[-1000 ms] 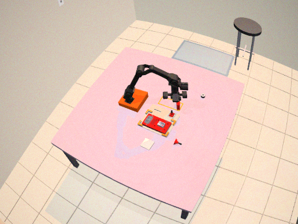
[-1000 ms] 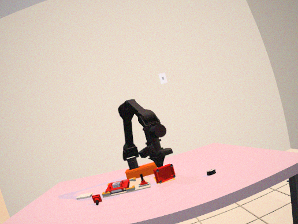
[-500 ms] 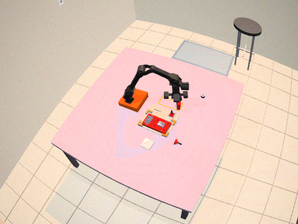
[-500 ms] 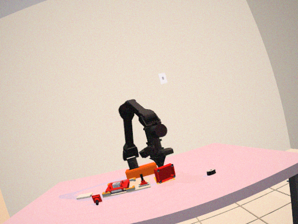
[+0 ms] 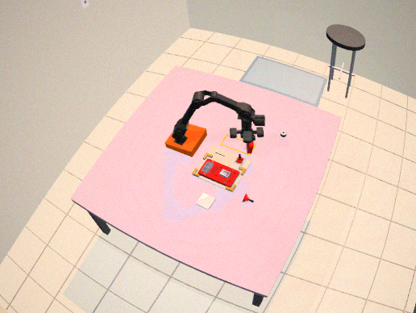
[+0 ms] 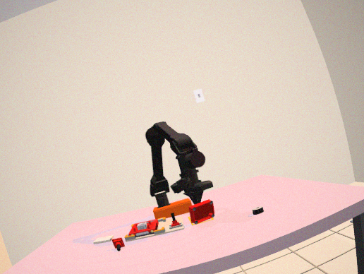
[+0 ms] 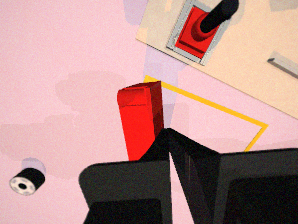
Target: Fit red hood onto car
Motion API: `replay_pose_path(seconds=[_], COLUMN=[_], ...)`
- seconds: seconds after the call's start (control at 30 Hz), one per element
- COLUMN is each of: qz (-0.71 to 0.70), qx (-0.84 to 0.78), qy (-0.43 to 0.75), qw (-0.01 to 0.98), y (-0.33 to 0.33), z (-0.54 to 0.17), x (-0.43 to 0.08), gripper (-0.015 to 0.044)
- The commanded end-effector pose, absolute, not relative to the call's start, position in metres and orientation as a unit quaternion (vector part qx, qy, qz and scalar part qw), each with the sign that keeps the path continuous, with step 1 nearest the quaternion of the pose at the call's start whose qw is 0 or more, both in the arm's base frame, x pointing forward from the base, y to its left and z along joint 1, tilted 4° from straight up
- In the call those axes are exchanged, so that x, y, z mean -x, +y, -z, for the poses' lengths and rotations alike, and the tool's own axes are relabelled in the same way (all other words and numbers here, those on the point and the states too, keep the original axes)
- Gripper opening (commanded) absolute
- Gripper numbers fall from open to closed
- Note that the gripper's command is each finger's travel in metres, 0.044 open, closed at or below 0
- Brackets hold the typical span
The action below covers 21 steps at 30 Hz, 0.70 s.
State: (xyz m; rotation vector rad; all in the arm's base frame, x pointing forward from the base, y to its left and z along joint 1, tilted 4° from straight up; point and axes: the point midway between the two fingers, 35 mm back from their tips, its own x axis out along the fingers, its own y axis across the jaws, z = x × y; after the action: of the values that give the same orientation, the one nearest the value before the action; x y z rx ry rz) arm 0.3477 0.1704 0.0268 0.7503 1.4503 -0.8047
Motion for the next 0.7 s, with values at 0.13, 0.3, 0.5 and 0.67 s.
replay_pose_path(seconds=[0.13,0.3,0.5,0.67], qz=[0.348,0.348,0.348,0.348], qx=[-0.329,-0.329,-0.329,-0.329], qy=[0.629,0.629,0.629,0.629], qw=[0.612,0.612,0.612,0.612], y=[0.1741,0.1753,0.1767,0.1778], z=[-0.0274,-0.0273,-0.0273,-0.0272], x=[-0.3523,-0.3541,-0.3563,-0.3581], gripper=[0.0000,0.0000,0.0000,0.0000])
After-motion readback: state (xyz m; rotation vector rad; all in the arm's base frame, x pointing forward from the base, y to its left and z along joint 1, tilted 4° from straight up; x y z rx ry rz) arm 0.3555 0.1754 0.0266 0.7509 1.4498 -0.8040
